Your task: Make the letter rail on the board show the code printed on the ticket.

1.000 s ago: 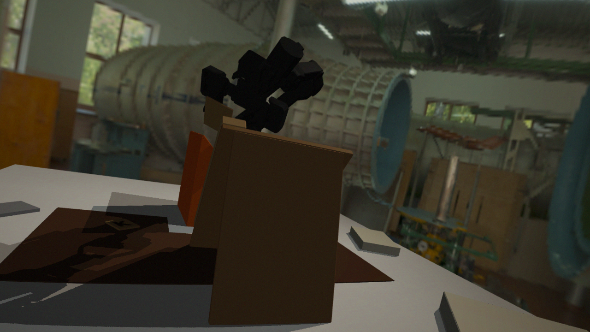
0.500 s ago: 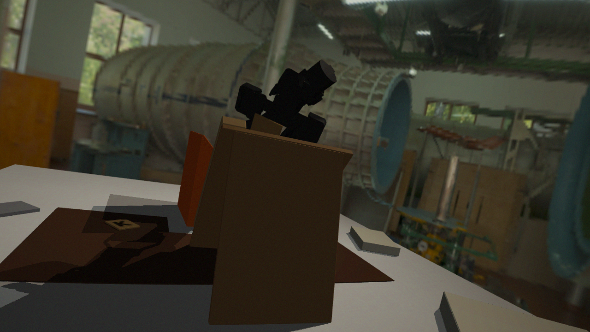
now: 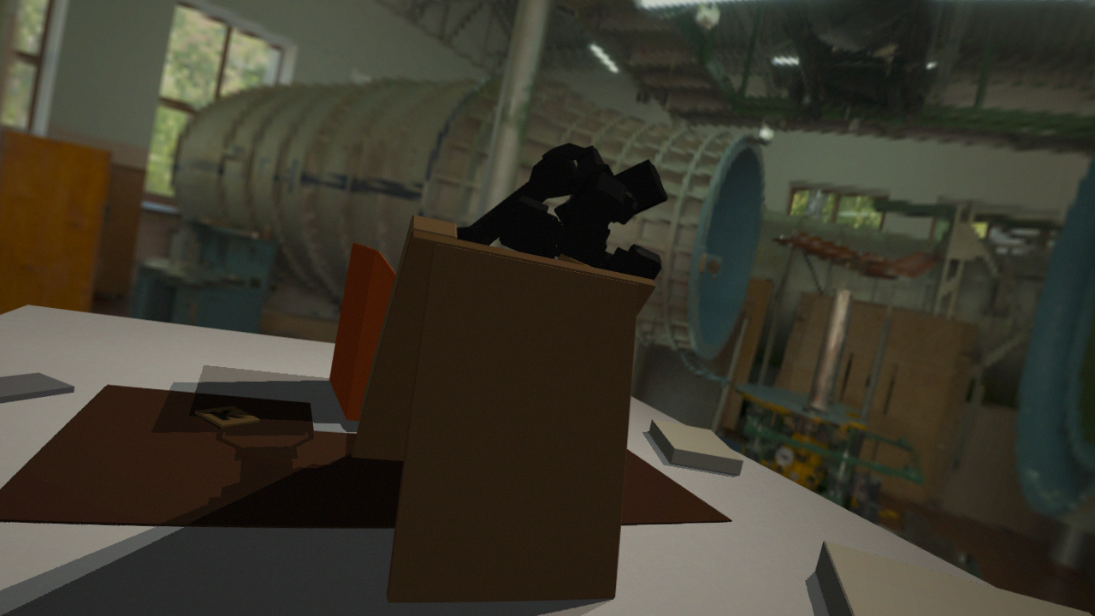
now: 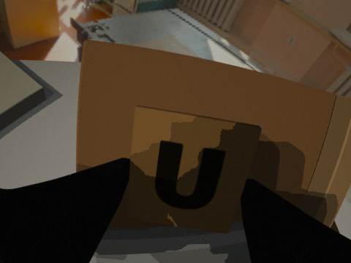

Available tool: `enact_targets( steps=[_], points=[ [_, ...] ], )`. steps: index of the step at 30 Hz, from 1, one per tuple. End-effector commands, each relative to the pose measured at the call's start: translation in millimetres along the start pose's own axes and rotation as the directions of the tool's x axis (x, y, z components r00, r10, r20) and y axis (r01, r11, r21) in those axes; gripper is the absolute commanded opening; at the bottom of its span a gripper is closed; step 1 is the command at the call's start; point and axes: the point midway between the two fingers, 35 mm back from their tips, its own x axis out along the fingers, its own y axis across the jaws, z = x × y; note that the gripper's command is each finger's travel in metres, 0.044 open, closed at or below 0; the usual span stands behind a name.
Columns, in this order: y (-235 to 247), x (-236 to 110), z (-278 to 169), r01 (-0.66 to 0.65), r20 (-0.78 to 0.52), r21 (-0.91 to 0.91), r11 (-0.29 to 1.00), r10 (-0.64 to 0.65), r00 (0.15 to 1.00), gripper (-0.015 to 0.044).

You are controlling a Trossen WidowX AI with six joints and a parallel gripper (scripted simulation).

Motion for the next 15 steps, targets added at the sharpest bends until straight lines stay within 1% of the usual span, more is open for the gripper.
enact_targets(
  steps=[1,15],
  points=[
    [17.3,-10.8,-13.4,-0.032,0.003,-0.004,0.999,0.032,0.999,0.0],
    [87.0,-45.9,-58.0,-0.22,-0.024,0.005,0.976,0.22,0.975,0.0]
  ],
)
